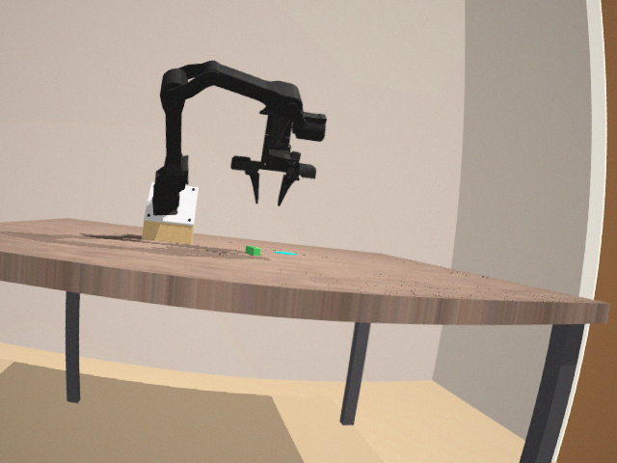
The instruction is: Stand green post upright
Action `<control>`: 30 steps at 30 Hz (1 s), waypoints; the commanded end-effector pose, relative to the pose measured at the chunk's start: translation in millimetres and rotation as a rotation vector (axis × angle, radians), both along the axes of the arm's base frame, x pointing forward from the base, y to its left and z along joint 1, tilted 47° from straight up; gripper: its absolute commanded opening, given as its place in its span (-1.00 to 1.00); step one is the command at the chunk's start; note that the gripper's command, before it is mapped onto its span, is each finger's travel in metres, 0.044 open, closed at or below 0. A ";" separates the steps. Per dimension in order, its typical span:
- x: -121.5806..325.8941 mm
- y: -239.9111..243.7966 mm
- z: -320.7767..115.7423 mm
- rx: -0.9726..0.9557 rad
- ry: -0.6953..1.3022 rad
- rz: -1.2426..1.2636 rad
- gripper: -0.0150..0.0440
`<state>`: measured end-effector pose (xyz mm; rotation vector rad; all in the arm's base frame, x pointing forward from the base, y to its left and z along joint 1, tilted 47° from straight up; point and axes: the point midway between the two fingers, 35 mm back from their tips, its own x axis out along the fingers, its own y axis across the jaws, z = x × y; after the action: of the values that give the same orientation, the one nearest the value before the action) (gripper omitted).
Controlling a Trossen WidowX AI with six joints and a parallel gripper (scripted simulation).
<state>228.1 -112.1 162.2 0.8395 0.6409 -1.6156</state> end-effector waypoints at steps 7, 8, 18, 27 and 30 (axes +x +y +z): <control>-8.5 23.4 -8.4 -0.153 0.177 0.135 0.30; -8.5 23.4 -8.4 -0.153 0.177 0.135 0.30; -22.0 -55.9 -82.8 -0.154 0.174 0.135 0.30; -25.3 -62.1 -87.4 -0.159 0.176 0.134 0.12; -25.3 -62.1 -87.4 -0.159 0.176 0.134 -0.15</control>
<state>204.9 -173.0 76.3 0.5406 0.6632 -1.6035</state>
